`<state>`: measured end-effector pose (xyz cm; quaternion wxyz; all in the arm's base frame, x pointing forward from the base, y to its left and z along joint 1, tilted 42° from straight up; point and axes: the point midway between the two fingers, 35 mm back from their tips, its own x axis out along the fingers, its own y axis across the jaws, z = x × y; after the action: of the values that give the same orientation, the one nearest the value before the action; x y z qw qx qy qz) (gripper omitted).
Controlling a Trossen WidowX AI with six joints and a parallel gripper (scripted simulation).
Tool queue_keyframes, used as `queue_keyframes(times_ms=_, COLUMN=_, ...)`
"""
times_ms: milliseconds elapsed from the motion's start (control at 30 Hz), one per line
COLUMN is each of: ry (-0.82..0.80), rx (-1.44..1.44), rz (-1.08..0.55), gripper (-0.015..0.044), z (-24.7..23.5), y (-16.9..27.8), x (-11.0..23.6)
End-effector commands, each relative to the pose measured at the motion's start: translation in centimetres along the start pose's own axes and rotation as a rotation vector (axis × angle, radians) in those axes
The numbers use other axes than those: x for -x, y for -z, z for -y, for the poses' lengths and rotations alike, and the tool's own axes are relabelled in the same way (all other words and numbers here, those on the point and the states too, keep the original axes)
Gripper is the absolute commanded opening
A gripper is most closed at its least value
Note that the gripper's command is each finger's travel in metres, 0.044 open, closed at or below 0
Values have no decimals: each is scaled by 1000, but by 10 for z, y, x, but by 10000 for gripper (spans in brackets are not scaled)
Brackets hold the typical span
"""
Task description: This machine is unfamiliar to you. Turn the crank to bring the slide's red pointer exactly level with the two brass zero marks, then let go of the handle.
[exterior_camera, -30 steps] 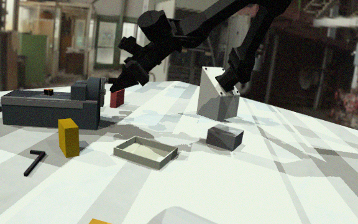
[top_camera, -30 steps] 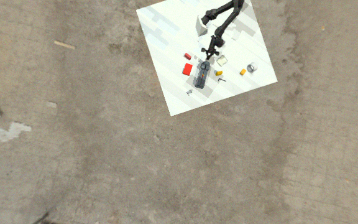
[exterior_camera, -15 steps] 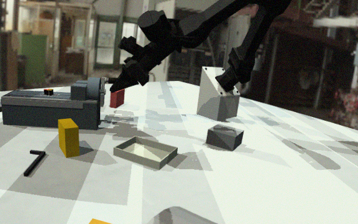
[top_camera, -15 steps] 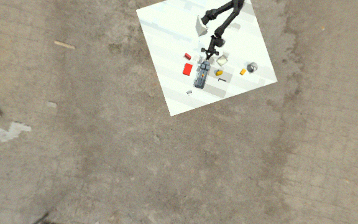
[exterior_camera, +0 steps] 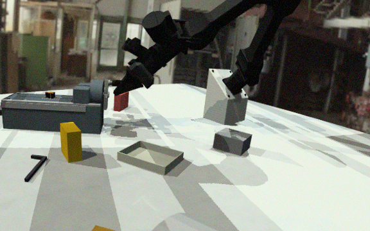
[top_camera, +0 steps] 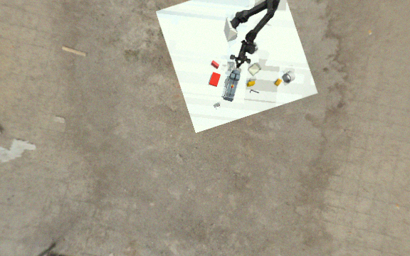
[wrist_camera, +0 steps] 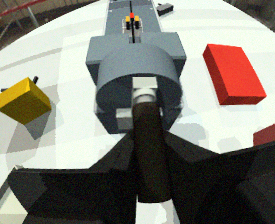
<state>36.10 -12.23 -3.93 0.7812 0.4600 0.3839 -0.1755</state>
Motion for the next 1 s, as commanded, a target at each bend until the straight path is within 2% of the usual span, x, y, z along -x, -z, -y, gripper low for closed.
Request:
queue_keyframes(times_ms=0, ry=23, rx=-10, rz=2, gripper=0, z=9, y=1, x=0)
queue_keyframes(times_ms=967, ry=23, rx=-10, rz=2, gripper=0, z=12, y=2, x=-1)
